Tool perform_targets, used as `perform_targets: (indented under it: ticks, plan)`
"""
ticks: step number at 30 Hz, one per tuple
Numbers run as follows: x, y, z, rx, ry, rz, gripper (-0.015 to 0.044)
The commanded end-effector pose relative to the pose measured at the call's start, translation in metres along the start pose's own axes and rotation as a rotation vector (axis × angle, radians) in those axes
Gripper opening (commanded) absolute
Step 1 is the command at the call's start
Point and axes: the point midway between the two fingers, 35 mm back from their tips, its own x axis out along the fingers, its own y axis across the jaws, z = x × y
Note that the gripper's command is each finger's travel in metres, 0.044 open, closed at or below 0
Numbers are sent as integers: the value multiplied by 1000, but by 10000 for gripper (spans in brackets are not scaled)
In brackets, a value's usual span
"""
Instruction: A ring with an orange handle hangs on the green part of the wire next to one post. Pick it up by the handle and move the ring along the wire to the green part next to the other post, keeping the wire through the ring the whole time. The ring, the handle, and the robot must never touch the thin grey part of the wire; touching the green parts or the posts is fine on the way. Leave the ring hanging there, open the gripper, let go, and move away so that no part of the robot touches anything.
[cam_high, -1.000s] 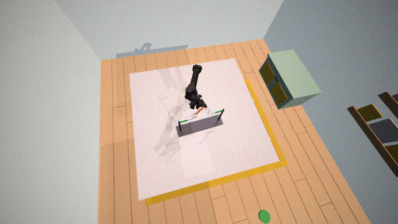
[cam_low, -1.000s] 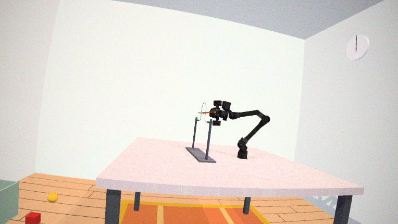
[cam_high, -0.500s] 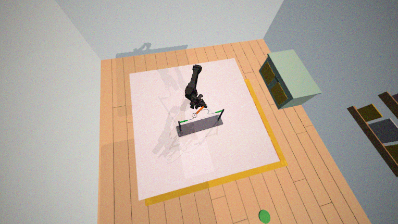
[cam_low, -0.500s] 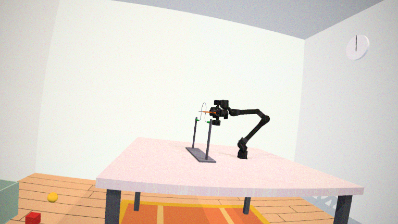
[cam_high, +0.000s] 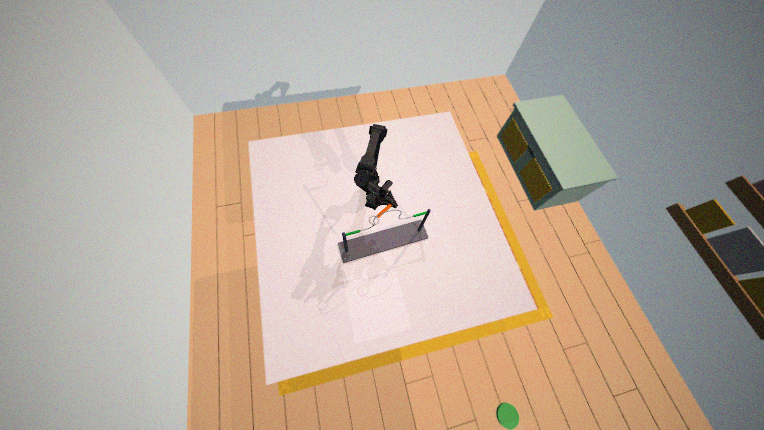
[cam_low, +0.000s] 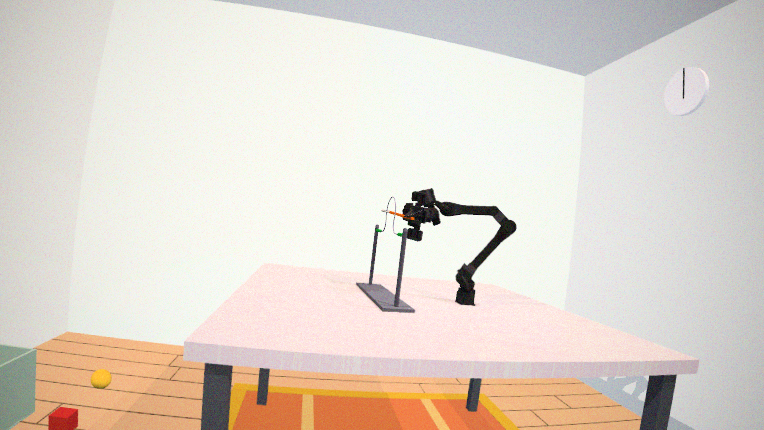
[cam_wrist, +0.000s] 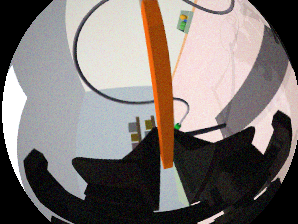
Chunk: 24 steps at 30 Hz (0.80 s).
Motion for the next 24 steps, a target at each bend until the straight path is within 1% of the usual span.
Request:
perform_targets:
  ticks: [1,24]
  plan:
    - [0,0,1,-53,-7,-39,-150]
    - [-1,-11,3,-294,-24,-253,-150]
